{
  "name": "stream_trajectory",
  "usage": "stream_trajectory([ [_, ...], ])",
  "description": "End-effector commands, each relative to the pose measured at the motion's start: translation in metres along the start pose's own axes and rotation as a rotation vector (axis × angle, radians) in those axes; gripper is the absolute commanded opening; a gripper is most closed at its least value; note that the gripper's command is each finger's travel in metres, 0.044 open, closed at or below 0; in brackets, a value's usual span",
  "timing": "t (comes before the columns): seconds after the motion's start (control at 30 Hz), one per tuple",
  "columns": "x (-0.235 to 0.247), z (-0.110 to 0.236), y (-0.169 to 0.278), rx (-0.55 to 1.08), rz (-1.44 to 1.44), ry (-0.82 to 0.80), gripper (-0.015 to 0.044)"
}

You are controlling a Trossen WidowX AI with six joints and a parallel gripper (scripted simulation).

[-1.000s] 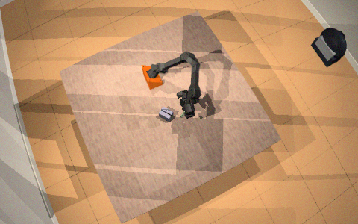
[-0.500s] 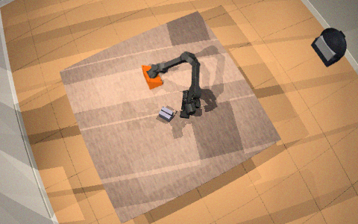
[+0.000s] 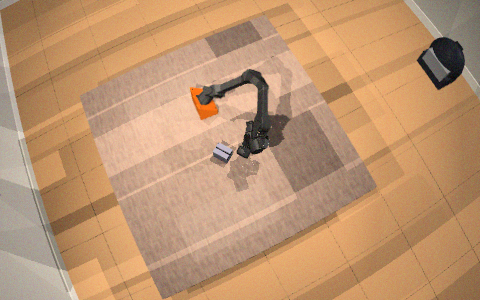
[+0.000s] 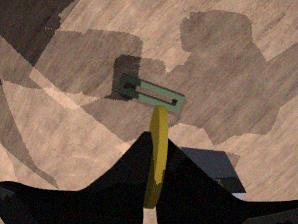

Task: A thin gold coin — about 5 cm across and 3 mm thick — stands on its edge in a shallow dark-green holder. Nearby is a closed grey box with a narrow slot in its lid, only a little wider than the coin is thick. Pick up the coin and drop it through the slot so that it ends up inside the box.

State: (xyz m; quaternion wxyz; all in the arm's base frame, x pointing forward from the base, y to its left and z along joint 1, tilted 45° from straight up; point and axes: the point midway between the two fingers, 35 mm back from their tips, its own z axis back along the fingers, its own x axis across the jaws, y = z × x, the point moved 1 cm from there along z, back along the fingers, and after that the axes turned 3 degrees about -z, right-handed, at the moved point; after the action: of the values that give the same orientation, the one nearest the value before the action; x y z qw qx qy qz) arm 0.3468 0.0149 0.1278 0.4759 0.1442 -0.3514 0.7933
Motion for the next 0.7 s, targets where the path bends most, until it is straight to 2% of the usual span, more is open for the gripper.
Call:
stream_trajectory([
  [0.0,-0.003,0.001,0.001,-0.004,-0.015,-0.001,0.0],
  [0.67,-0.041,0.001,0.037,0.002,-0.017,0.009,0.0],
])
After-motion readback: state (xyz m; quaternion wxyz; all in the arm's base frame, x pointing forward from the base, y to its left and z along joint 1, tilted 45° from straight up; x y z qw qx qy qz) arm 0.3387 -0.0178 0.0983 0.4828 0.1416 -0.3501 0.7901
